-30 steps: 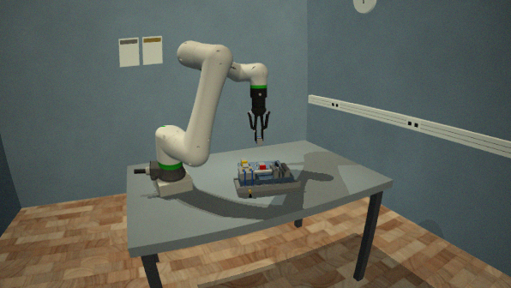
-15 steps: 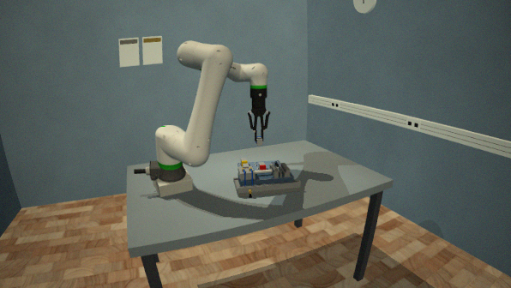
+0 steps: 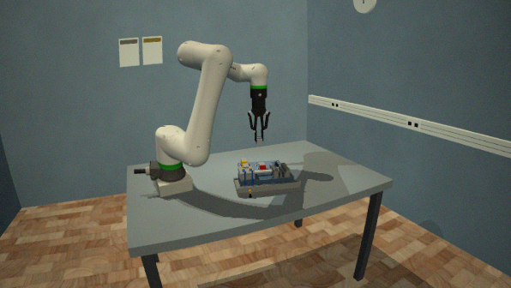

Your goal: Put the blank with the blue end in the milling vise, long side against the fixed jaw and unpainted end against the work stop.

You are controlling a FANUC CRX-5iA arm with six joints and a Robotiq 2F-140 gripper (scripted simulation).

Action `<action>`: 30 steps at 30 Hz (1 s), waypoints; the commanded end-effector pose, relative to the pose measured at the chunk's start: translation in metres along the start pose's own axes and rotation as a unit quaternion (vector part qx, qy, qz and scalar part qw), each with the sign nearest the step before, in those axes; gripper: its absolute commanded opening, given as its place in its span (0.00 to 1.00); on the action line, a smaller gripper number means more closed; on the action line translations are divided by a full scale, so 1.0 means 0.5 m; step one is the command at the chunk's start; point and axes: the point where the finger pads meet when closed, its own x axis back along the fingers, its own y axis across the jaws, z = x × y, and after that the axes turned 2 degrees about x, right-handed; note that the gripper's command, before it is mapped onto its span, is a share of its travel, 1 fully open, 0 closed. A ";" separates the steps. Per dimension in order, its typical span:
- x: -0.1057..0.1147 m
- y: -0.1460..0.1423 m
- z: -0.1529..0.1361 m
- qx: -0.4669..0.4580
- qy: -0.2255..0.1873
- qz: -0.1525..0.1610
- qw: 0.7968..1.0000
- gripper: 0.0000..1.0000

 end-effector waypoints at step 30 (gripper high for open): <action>0.000 0.001 0.000 -0.214 0.001 0.000 0.977 0.10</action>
